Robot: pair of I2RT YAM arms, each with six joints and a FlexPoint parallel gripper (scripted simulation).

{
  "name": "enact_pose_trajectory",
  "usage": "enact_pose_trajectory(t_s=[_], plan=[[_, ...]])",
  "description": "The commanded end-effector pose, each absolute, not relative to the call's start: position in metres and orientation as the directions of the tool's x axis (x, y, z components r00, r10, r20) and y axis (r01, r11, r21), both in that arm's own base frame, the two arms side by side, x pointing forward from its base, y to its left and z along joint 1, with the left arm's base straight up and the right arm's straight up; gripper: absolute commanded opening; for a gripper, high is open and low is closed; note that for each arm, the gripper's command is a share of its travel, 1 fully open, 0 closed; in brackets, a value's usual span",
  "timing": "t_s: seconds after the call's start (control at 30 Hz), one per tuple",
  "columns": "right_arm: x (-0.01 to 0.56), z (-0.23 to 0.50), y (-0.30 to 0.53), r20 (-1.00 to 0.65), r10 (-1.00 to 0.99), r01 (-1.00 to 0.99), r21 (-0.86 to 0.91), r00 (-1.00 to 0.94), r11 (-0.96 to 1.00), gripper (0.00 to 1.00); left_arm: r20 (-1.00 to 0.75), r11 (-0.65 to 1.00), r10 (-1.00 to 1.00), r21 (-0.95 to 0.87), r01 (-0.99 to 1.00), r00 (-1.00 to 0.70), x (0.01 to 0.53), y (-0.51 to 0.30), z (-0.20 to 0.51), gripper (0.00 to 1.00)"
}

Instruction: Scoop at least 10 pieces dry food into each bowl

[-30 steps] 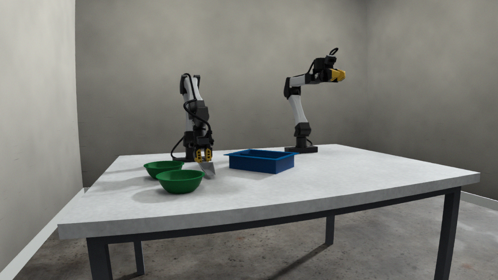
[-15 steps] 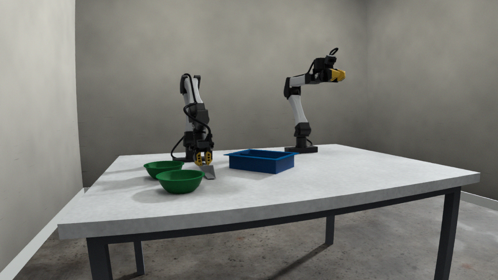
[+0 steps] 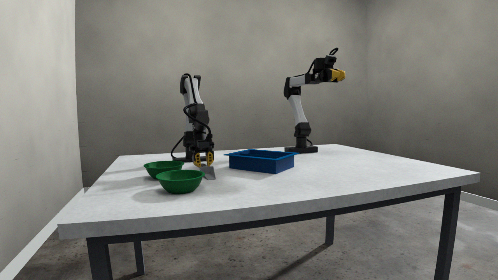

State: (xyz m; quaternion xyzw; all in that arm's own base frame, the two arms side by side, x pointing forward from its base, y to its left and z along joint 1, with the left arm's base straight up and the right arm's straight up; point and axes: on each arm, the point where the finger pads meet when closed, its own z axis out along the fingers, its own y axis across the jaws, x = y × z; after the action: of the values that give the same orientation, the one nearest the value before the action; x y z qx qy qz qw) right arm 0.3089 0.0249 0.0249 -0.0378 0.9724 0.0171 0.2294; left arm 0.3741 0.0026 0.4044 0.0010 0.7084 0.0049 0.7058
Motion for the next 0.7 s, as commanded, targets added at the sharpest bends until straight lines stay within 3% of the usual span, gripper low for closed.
enact_pose_trajectory(t_s=[0.0,0.67], plan=[[0.324,0.040,0.028,-0.506,-0.071,-0.094,0.019,-0.860,0.995,0.35,-1.000,1.000,0.002,0.001,-0.013,0.012,0.376,0.003,0.410,0.28],[0.307,0.067,0.027,-0.441,-0.074,-0.092,0.021,-0.895,0.996,0.35,-1.000,1.000,0.002,0.001,-0.013,0.012,0.376,0.003,0.410,0.28]])
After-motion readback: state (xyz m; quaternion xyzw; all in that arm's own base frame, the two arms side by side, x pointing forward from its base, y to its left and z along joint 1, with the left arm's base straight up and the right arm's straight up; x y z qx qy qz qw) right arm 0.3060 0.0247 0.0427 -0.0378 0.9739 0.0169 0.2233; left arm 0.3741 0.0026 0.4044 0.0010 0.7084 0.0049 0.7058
